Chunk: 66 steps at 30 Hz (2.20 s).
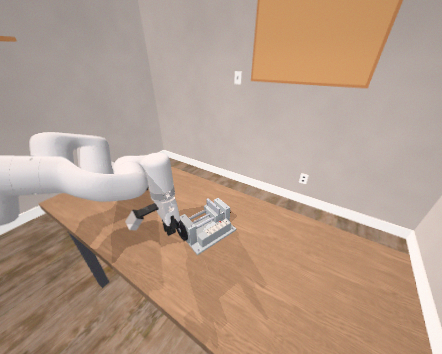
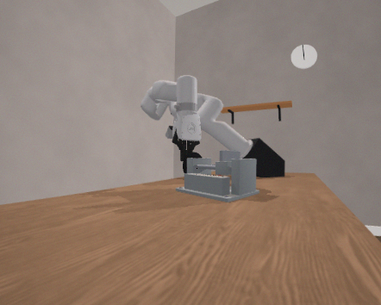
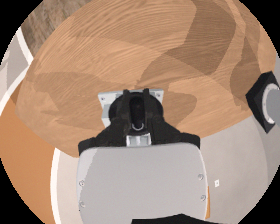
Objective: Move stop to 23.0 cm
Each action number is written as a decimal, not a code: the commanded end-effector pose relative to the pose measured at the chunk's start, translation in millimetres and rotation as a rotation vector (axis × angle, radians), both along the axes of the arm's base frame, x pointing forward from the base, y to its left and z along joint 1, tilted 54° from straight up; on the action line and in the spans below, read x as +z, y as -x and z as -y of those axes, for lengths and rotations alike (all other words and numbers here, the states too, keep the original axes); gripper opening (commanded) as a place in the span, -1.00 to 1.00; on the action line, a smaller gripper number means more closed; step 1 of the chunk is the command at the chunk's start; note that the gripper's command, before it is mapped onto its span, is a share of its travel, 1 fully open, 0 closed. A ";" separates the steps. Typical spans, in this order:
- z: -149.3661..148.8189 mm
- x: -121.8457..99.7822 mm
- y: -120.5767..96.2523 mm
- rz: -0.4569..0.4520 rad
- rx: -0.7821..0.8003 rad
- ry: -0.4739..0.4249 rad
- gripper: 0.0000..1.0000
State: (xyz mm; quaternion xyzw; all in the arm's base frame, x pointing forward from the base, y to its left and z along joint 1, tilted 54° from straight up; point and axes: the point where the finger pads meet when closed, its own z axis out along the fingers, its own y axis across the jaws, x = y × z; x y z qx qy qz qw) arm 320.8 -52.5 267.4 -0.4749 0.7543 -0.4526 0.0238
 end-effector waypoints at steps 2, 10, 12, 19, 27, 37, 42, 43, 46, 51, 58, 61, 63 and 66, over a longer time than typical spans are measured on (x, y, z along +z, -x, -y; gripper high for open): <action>1.2 6.4 -7.0 0.000 0.000 0.000 -0.88; 10.3 12.9 -23.9 0.000 0.000 0.000 -0.88; 13.0 12.7 -27.4 0.000 0.000 0.000 -0.88; 19.7 10.3 -34.7 0.000 0.000 0.000 -0.88; 29.5 2.3 -42.1 0.000 0.000 0.000 -0.88; 37.2 -8.9 -44.4 0.000 0.000 0.000 -0.88; 40.8 -17.1 -43.4 0.000 0.000 0.000 -0.88; 41.3 -18.9 -42.8 0.000 0.000 0.000 -0.88; 42.6 -23.9 -40.9 0.000 0.000 0.000 -0.88; 43.3 -29.5 -37.9 0.000 0.000 0.000 -0.88; 43.0 -35.9 -32.9 0.000 0.000 0.000 -0.88; 42.4 -38.3 -30.3 0.000 0.000 0.000 -0.88; 41.9 -39.9 -28.6 0.000 0.000 0.000 -0.88; 40.9 -41.7 -26.0 0.000 0.000 0.000 -0.88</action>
